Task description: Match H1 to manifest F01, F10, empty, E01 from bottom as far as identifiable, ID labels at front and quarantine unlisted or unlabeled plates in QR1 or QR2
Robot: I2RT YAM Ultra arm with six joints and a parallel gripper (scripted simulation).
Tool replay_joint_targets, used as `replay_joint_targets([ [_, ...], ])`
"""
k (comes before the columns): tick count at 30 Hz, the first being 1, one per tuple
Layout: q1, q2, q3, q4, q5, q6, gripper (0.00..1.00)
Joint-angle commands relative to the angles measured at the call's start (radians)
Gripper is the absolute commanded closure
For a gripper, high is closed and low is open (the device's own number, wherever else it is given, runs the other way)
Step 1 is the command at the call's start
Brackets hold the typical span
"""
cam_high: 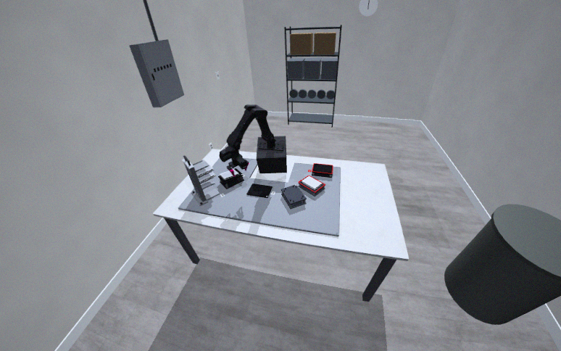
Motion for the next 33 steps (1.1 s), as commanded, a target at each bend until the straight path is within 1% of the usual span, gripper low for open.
replay_joint_targets([
  [1, 0.002, 0.009, -0.007, 0.052, 0.0, 0.009, 0.0],
  [6, 0.012, 0.043, -0.029, 0.11, 0.002, 0.019, 0.0],
  [33, 0.013, 0.047, -0.031, 0.116, 0.003, 0.02, 0.0],
])
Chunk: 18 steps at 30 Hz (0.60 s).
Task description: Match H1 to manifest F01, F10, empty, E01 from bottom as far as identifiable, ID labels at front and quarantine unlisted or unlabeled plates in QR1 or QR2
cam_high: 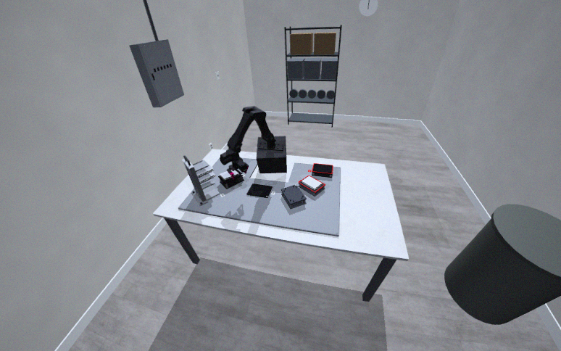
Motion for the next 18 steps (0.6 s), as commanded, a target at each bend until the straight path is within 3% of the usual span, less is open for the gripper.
replay_joint_targets([
  [1, 0.0, 0.0, 0.0, 0.011, -0.001, 0.002, 0.0],
  [18, 0.016, 0.062, -0.027, 0.103, 0.003, 0.018, 0.0],
])
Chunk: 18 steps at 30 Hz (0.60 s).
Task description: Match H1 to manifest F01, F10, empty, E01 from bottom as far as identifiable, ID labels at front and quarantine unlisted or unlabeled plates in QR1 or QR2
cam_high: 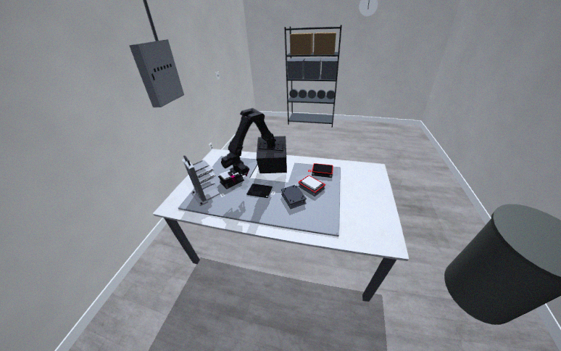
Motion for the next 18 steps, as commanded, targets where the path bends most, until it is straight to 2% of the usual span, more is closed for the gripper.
replay_joint_targets([
  [1, 0.0, 0.002, 0.001, 0.022, 0.0, 0.003, 0.0],
  [18, 0.012, 0.057, -0.013, 0.093, 0.003, 0.016, 0.0],
])
